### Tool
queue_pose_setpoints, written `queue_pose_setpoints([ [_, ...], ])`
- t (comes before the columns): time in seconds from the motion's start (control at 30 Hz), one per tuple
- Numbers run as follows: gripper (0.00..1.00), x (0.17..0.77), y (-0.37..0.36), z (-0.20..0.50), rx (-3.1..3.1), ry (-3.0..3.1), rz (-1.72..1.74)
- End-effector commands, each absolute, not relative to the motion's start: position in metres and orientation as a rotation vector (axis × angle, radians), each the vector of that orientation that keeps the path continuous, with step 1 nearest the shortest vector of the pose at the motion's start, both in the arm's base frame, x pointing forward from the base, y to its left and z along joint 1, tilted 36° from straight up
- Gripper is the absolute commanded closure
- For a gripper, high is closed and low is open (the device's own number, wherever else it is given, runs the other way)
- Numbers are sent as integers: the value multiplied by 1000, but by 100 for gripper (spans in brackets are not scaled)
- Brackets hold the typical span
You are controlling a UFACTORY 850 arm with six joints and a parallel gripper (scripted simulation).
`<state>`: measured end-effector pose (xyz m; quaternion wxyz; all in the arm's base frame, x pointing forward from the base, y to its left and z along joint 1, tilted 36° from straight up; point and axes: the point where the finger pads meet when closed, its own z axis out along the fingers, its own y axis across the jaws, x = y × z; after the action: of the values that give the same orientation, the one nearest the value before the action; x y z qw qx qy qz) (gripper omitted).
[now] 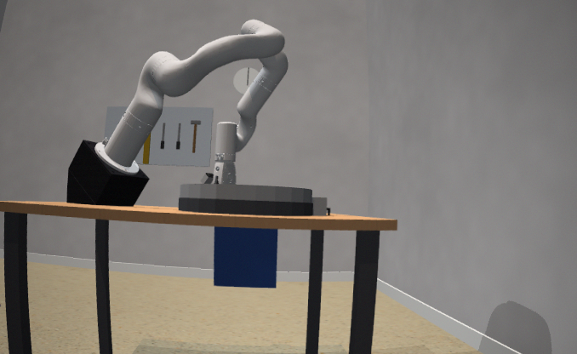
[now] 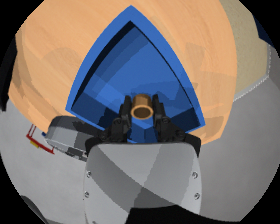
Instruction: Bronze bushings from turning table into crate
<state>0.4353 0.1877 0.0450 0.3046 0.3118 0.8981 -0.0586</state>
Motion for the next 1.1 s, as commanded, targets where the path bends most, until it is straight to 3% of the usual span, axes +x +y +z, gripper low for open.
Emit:
queue_pose_setpoints([
  [0.0,100,436,188,45,825,2378,-154],
  [1.07,100,438,187,41,825,2378,-154],
])
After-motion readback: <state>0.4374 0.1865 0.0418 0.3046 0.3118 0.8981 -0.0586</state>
